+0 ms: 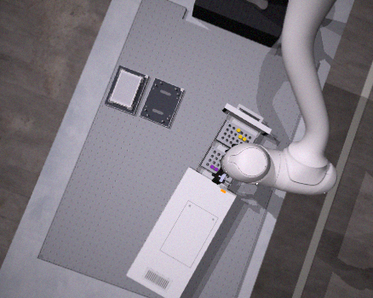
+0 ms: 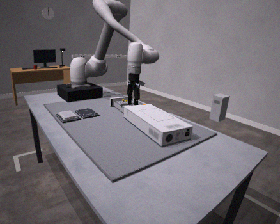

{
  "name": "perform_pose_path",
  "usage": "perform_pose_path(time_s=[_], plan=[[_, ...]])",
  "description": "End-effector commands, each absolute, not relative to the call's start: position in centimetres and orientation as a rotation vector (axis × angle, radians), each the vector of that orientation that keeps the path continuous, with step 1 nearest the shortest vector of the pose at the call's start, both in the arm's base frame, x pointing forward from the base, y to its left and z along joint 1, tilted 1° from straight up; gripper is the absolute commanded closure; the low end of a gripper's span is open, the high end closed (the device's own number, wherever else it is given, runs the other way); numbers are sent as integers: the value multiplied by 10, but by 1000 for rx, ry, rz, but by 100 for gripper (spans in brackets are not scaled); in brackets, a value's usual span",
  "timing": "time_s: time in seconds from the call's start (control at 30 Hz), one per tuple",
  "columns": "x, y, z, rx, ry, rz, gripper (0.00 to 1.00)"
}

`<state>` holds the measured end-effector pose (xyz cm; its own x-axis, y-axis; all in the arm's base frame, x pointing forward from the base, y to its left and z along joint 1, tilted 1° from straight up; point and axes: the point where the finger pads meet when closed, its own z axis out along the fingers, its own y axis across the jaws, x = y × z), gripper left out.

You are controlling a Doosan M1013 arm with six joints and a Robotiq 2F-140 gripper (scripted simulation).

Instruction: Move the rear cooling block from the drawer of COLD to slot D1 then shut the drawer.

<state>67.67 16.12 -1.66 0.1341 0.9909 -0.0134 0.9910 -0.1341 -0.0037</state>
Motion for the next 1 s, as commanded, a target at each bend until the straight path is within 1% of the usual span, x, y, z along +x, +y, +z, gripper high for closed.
perform_pose_path(time_s=[0.0,0.2,0.6,0.77,0.83,0.97], plan=[[676,158,-25,2361,2063,-22,34],[676,158,-32,2360,2062,-21,34],[677,160,-29,2361,2062,-18,34],[677,160,-29,2361,2062,-18,42],[677,160,-29,2361,2062,-18,42],[677,160,-29,2361,2062,-18,48]])
